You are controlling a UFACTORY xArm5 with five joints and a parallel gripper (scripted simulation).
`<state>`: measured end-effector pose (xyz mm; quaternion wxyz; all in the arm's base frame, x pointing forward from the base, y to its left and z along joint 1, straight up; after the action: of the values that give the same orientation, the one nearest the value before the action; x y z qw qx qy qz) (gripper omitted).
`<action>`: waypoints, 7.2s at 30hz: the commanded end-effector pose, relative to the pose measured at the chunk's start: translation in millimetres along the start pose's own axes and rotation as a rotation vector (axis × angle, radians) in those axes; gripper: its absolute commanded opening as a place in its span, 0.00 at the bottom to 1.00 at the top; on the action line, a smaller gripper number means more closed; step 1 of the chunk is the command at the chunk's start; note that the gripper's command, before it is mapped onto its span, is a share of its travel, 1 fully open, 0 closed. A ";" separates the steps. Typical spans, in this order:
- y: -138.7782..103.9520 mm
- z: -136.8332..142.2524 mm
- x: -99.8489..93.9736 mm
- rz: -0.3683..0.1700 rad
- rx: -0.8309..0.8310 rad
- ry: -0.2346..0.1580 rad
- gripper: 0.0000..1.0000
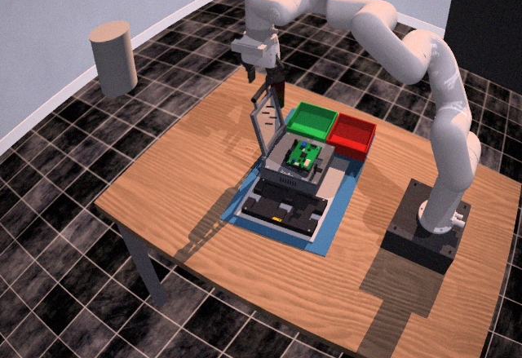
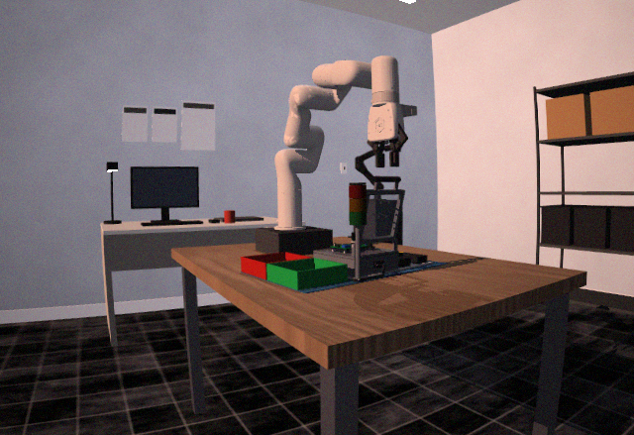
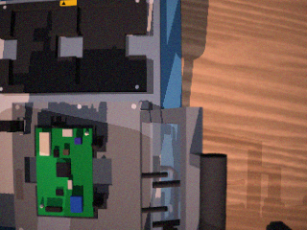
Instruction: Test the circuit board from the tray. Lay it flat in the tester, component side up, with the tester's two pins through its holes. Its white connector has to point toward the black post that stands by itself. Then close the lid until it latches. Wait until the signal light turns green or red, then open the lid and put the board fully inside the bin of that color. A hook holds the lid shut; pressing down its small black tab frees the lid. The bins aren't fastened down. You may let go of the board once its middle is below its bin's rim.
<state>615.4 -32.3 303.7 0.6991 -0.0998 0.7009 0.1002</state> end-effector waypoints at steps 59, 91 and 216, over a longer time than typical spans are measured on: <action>-0.5 1.6 42.6 -0.002 0.000 -0.005 0.00; -0.5 1.6 42.6 -0.002 0.000 -0.005 0.00; 35.1 -182.2 102.0 -0.002 0.000 -0.005 0.00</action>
<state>438.4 -48.7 210.2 0.6998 -0.1000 0.7002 0.1001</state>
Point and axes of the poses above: the point where the finger pads meet when closed, its own x axis out along the fingers, its own z axis across the jaws, y = z × x, the point moved 7 cm from there along -x, back along the fingers, and after that the axes turned 11 degrees about -x, right-handed, at the moved point
